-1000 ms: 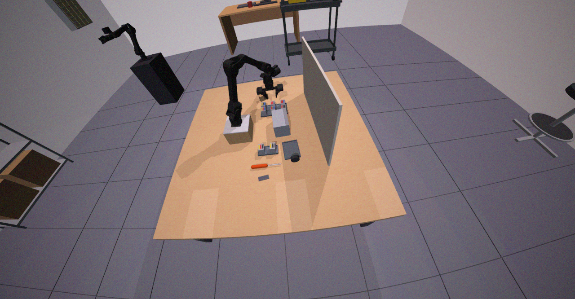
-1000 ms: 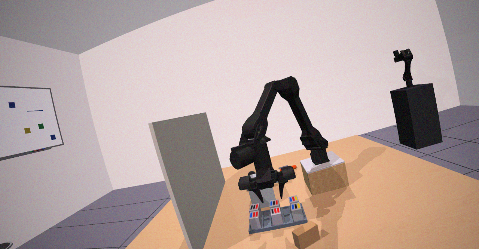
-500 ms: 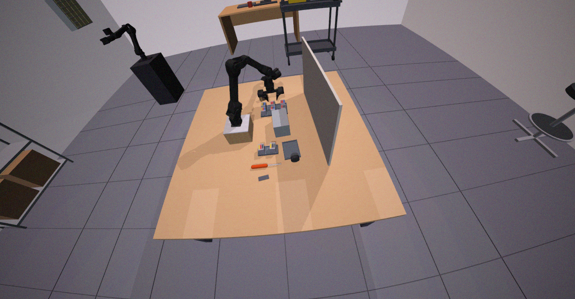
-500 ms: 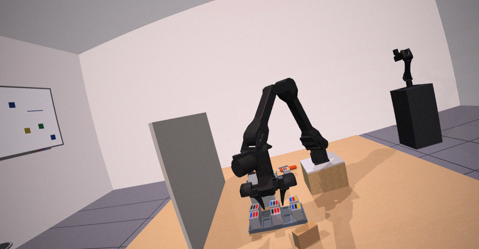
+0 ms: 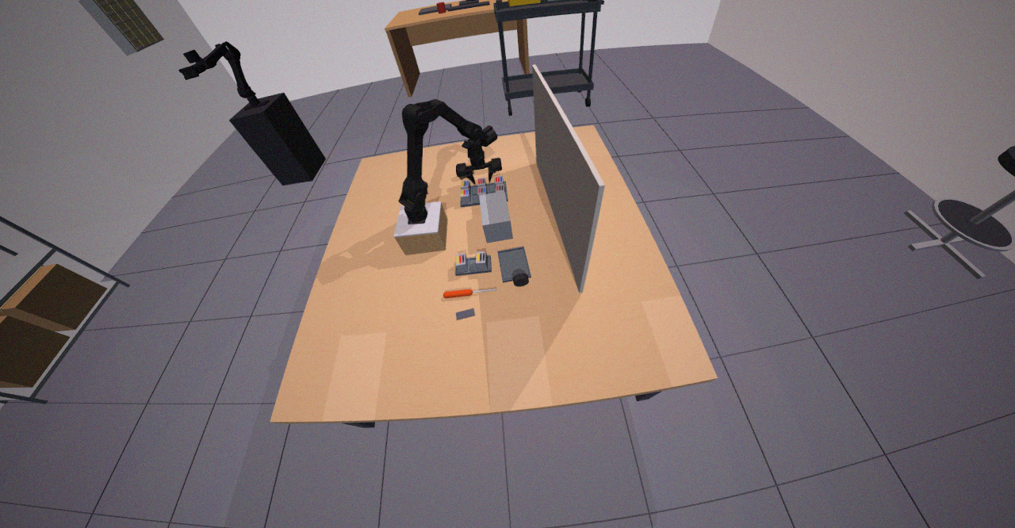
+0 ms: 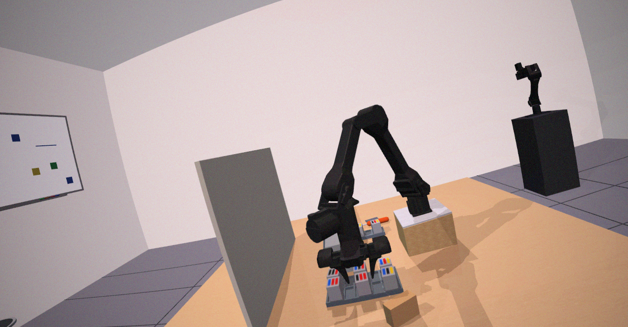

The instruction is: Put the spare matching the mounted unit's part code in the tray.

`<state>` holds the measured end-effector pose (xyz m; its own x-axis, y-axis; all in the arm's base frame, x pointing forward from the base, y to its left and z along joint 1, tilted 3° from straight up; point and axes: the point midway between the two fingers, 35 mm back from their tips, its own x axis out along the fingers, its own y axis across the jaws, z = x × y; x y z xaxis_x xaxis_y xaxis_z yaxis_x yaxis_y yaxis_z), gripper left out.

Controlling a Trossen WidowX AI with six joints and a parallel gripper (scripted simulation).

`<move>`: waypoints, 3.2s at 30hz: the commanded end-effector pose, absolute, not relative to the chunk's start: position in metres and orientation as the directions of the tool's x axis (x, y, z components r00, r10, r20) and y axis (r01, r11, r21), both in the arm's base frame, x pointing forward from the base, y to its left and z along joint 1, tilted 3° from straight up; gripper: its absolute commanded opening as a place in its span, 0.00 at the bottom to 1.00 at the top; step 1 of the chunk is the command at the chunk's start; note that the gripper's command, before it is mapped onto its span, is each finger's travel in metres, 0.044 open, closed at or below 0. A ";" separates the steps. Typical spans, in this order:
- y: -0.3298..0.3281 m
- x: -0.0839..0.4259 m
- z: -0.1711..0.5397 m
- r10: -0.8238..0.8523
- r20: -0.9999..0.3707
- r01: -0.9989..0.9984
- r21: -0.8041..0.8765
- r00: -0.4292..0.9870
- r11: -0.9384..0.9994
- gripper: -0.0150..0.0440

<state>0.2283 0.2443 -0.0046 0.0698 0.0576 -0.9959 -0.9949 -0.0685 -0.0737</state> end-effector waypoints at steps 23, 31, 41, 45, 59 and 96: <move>0.243 0.228 -0.030 0.054 -0.996 -0.995 -0.070 0.066 -0.069 0.54; 0.243 0.228 -0.030 0.054 -0.996 -0.995 -0.070 0.066 -0.069 0.45; 0.243 0.228 -0.030 0.054 -0.996 -0.995 -0.070 0.066 -0.069 0.25; 0.243 0.228 -0.026 0.054 -0.996 -0.995 -0.070 0.067 -0.069 0.25; 0.239 0.223 0.049 0.053 -0.996 -0.995 -0.073 0.070 -0.073 0.25; 0.191 0.275 0.126 0.055 -0.995 -0.995 -0.077 0.081 0.059 0.25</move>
<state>0.2642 0.2013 0.1235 0.0770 0.0479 -0.9959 -0.9969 0.0193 -0.0762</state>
